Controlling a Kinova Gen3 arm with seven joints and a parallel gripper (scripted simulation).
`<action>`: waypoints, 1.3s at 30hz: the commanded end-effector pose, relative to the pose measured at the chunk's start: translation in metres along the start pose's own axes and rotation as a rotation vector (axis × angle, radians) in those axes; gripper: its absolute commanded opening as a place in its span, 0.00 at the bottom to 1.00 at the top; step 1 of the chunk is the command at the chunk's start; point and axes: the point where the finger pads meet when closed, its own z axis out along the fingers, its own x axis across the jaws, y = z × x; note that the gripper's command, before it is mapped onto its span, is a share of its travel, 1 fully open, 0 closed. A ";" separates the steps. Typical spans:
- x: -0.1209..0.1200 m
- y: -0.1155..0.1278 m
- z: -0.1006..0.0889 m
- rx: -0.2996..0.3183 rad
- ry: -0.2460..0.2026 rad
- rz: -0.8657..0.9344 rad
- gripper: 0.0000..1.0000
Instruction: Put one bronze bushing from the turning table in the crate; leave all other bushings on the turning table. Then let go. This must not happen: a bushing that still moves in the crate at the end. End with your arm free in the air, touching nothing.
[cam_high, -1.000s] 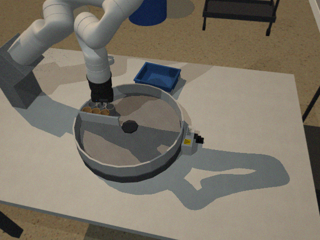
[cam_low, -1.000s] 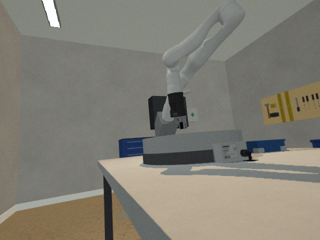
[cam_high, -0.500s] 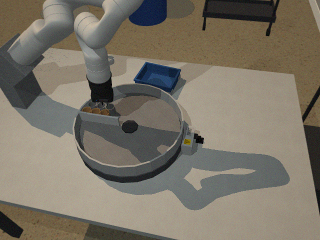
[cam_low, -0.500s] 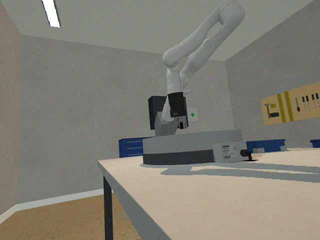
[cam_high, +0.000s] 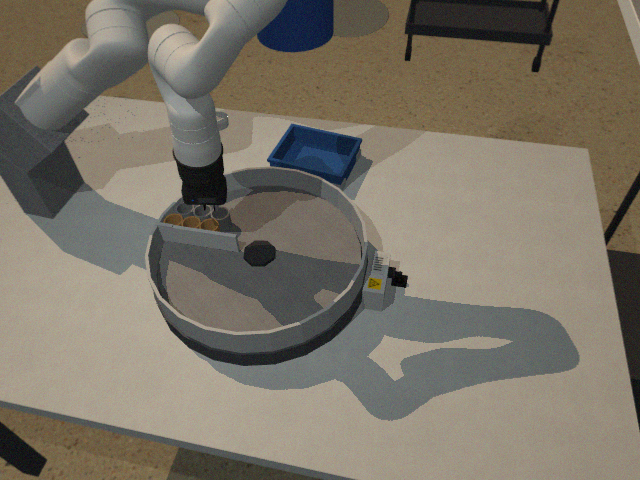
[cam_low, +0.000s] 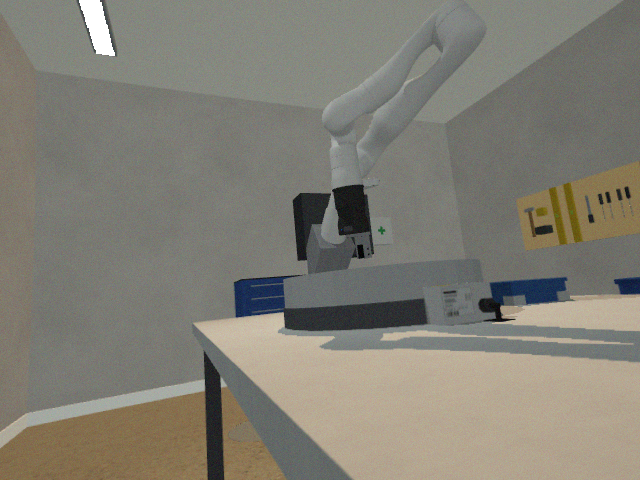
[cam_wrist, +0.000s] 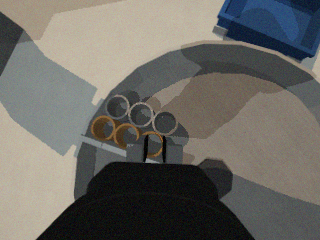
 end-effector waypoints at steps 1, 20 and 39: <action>0.000 0.000 0.000 0.000 0.001 0.000 0.45; 0.000 0.000 0.000 0.000 0.001 0.000 0.45; 0.001 0.002 0.014 -0.043 0.033 0.003 0.45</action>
